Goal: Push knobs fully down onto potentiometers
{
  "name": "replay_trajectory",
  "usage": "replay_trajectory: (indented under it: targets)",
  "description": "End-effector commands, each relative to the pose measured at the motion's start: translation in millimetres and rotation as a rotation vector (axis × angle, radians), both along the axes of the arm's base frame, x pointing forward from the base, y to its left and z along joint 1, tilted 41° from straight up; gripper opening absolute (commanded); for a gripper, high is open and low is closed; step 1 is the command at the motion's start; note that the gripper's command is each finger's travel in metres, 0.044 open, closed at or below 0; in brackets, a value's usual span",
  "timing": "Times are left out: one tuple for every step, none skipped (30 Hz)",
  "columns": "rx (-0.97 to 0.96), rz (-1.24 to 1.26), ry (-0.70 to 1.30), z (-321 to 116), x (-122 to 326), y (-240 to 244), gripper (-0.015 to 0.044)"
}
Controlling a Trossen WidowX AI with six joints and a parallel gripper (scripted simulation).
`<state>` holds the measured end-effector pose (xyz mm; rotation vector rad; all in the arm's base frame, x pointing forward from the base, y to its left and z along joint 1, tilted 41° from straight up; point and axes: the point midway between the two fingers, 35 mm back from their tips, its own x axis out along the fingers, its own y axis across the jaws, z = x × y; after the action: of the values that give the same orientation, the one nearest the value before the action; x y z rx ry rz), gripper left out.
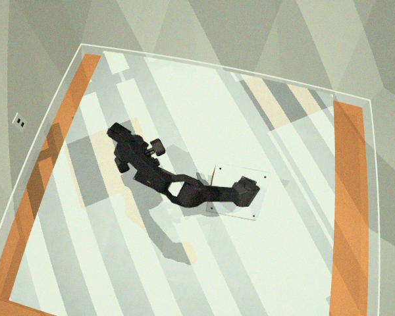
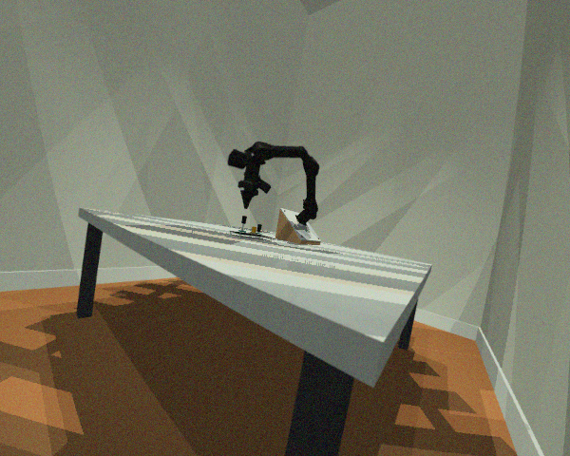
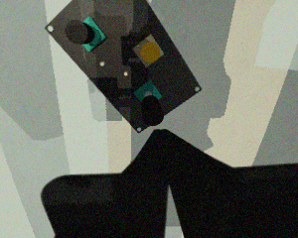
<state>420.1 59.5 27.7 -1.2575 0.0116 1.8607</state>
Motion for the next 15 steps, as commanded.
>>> replay_trajectory:
  targets:
    - [0.0,-0.002,0.007,-5,-2,3,0.0]
    - [0.0,-0.002,0.007,-5,-2,3,0.0]
    - [0.0,-0.002,0.007,-5,-2,3,0.0]
    - [0.0,-0.002,0.007,-5,-2,3,0.0]
    - [0.0,-0.002,0.007,-6,-2,4,0.0]
    - [0.0,-0.002,0.007,-7,-2,4,0.0]
    - [0.0,-0.002,0.007,-8,-3,5,0.0]
    - [0.0,-0.002,0.007,-9,-3,6,0.0]
    - [0.0,-0.002,0.007,-10,-3,7,0.0]
    - [0.0,-0.002,0.007,-11,-3,8,0.0]
    - [0.0,-0.002,0.007,-13,-3,9,0.0]
    - [0.0,-0.002,0.007,-14,-3,10,0.0]
    - [0.0,-0.002,0.007,-15,-4,11,0.0]
    - [0.0,-0.002,0.007,-16,-4,13,0.0]
    - [0.0,-0.002,0.007,-18,-4,14,0.0]
